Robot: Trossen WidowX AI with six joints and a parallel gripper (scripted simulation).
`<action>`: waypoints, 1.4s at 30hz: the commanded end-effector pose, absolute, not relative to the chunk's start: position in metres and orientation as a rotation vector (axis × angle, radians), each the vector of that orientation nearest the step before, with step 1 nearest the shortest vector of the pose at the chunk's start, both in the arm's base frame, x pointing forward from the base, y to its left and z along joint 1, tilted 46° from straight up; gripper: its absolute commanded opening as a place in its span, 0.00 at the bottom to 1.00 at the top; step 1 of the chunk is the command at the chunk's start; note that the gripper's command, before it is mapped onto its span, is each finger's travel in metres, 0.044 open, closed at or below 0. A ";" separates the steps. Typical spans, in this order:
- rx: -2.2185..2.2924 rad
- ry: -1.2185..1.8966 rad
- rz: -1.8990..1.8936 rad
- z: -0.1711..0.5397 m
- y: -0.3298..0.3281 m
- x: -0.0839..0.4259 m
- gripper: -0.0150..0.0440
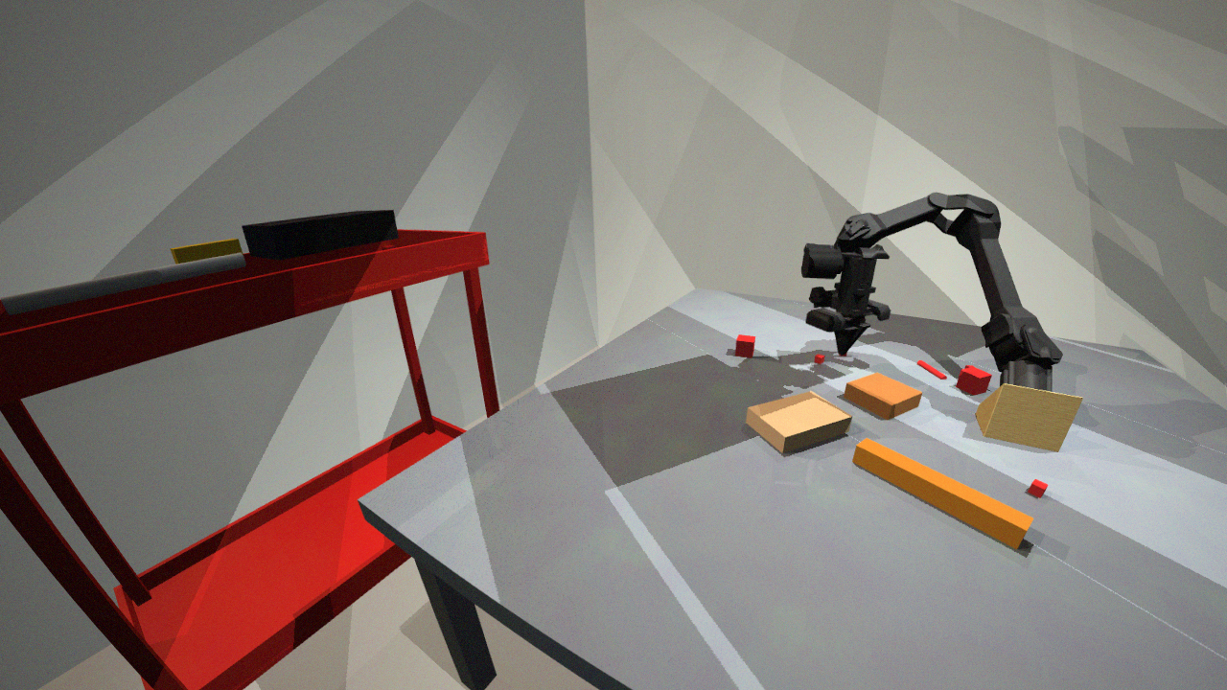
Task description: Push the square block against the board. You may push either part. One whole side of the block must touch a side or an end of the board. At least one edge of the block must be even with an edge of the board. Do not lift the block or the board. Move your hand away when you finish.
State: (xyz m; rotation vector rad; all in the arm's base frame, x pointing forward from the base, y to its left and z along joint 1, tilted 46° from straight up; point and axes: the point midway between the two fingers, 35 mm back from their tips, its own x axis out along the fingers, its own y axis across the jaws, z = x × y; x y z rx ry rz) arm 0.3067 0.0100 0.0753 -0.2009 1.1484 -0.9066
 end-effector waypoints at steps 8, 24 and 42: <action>-0.198 1.177 -0.900 -0.010 0.081 0.190 0.25; -0.205 1.166 -0.913 -0.056 0.042 0.175 0.25; -0.203 1.167 -0.910 -0.053 0.041 0.185 0.25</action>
